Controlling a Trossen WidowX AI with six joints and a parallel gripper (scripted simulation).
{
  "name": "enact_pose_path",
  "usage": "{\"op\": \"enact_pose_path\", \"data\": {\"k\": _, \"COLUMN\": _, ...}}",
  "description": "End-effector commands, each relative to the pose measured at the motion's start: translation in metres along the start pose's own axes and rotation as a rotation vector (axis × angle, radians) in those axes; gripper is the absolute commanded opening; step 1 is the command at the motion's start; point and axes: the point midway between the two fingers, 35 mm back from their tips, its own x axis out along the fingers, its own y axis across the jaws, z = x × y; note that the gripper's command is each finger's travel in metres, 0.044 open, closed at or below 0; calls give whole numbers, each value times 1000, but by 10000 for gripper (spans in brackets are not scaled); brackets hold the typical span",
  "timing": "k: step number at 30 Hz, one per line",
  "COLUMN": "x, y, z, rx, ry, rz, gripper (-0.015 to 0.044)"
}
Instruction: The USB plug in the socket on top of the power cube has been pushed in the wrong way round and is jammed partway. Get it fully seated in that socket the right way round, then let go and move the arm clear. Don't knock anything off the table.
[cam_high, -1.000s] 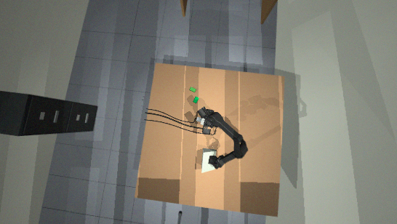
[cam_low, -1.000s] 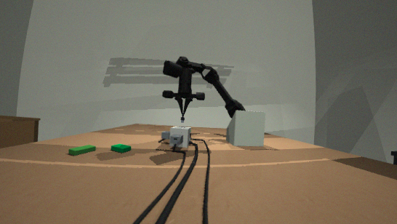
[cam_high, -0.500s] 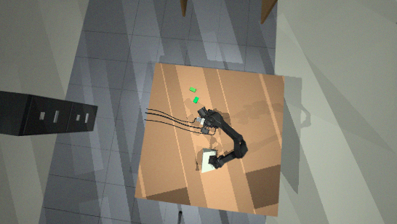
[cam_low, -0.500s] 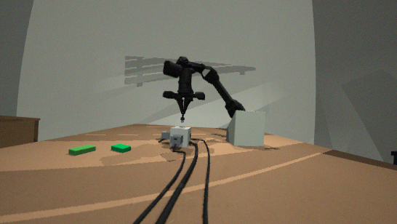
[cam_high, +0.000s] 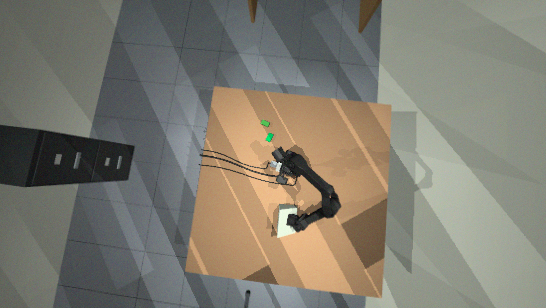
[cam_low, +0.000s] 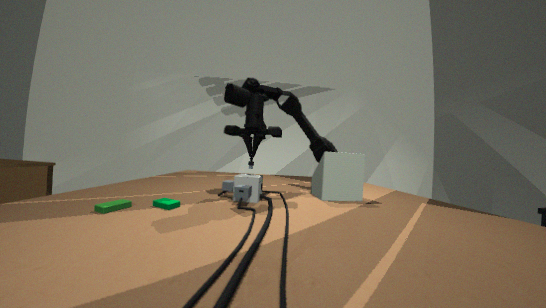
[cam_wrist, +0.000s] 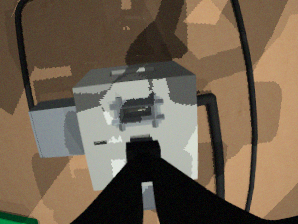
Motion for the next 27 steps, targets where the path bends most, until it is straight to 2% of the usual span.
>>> {"op": "enact_pose_path", "data": {"k": 1, "x": 1, "y": 0, "z": 1, "rx": -6, "ry": -5, "rz": 1, "gripper": 0}}
{"op": "enact_pose_path", "data": {"k": 27, "x": 4, "y": 0, "z": 2, "rx": -17, "ry": -16, "rz": 1, "gripper": 0}}
